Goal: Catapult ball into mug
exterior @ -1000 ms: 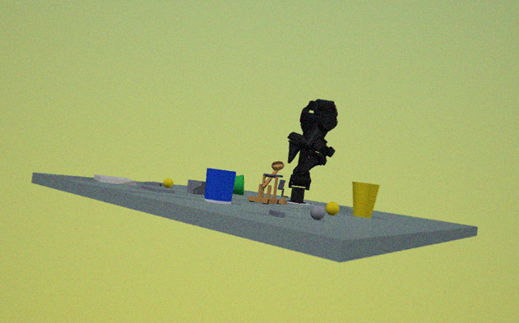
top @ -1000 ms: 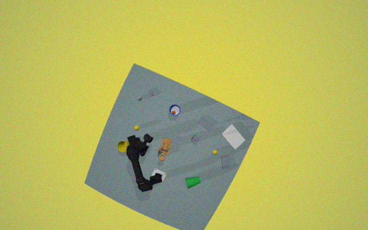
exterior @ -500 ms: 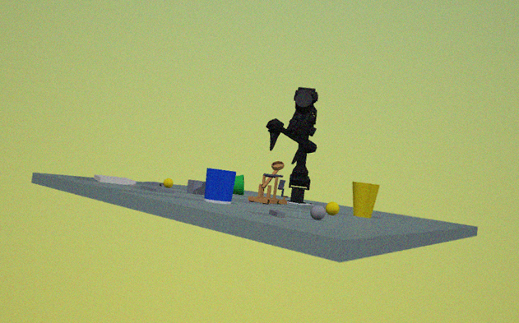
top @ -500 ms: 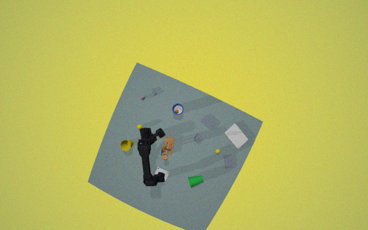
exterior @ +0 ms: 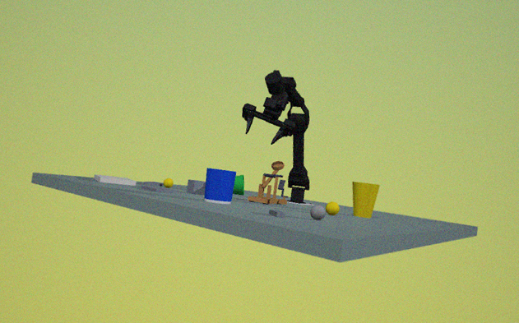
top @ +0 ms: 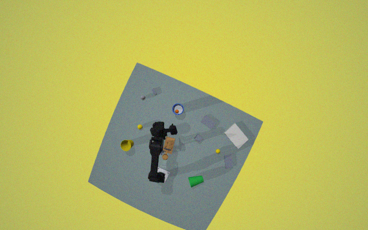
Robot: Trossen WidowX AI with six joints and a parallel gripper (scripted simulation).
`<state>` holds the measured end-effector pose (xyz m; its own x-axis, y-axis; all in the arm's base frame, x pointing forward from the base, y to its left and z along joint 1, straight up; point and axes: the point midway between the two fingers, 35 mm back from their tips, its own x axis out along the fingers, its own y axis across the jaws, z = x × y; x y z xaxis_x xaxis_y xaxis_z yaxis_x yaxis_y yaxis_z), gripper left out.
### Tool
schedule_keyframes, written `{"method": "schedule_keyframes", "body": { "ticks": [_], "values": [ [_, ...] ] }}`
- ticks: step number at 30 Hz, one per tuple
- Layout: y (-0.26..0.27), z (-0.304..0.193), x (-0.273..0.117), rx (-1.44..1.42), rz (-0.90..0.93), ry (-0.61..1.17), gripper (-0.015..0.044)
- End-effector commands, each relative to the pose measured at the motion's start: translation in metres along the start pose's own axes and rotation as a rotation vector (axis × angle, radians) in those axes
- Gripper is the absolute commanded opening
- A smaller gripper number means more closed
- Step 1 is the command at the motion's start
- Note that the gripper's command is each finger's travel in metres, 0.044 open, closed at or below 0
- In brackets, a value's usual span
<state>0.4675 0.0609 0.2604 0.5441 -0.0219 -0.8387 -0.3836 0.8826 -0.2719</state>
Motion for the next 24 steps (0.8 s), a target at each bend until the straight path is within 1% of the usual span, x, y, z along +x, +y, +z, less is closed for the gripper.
{"method": "schedule_keyframes", "body": {
  "ticks": [1,10,24],
  "values": [
    [-0.025,0.012,-0.002,0.093,-0.006,-0.065,0.044],
    [-0.088,0.03,-0.014,0.289,-0.026,-0.217,0.044],
    [-0.089,0.031,-0.015,0.293,-0.026,-0.22,0.044]
  ]
}}
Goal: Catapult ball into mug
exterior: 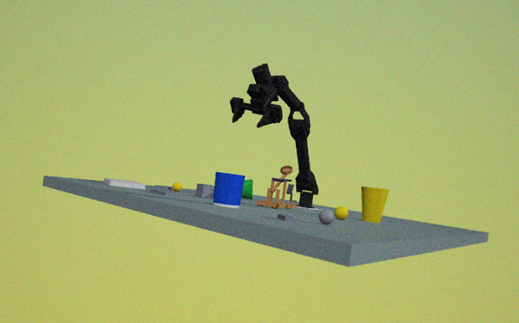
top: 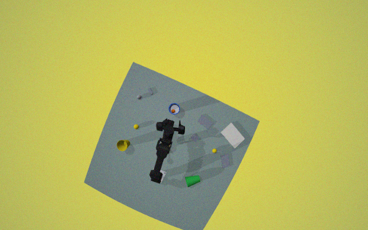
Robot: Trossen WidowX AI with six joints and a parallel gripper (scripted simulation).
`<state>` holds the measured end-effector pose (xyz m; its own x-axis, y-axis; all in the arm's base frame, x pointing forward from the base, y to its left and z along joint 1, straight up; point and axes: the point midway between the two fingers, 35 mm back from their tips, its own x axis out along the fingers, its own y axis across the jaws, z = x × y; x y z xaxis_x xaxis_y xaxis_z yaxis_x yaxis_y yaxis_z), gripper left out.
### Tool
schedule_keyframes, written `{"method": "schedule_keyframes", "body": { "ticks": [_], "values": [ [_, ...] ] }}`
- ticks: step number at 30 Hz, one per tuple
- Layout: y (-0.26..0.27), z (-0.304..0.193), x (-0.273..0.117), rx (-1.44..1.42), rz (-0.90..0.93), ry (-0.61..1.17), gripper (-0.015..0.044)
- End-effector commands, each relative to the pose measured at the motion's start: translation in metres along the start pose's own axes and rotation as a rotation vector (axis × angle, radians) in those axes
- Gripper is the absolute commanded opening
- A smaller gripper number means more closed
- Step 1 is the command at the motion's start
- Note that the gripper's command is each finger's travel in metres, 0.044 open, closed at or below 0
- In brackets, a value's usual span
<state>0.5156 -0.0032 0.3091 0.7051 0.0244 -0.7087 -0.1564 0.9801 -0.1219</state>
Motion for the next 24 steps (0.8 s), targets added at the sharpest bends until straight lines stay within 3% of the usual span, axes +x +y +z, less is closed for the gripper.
{"method": "schedule_keyframes", "body": {
  "ticks": [1,24],
  "values": [
    [-0.0001,0.0022,-0.0011,0.003,0.001,-0.008,0.044],
    [0.0095,0.002,0.0002,0.0,0.008,-0.002,0.044]
  ]
}}
